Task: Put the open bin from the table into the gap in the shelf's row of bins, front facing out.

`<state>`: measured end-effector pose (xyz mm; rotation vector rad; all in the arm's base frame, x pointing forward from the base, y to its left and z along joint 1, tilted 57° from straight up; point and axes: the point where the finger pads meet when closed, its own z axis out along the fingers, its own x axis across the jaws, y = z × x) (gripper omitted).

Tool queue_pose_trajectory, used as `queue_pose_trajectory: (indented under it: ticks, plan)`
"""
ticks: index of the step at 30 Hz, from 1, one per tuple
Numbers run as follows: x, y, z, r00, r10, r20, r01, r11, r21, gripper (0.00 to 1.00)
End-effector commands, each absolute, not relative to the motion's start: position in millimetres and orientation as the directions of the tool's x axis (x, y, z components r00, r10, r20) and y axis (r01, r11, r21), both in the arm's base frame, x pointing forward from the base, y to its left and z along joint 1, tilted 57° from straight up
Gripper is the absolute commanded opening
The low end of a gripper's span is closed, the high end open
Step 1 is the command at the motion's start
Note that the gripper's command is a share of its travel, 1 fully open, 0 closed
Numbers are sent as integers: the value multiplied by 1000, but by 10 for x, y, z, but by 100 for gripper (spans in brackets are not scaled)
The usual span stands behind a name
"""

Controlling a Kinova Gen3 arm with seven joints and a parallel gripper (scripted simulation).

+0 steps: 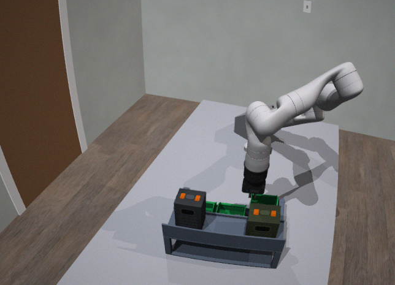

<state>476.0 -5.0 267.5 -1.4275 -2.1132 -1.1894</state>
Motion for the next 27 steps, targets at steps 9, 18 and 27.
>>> queue_pose_trajectory:
  ticks: [9, 18, 27]
  plan:
    - [4735, -186, 2757, -444, 611, 656, 877, 146, 458, 32]
    - [4710, -259, 2808, -444, 611, 656, 877, 146, 458, 32]
    - [4694, -306, 2840, -444, 611, 656, 877, 146, 458, 32]
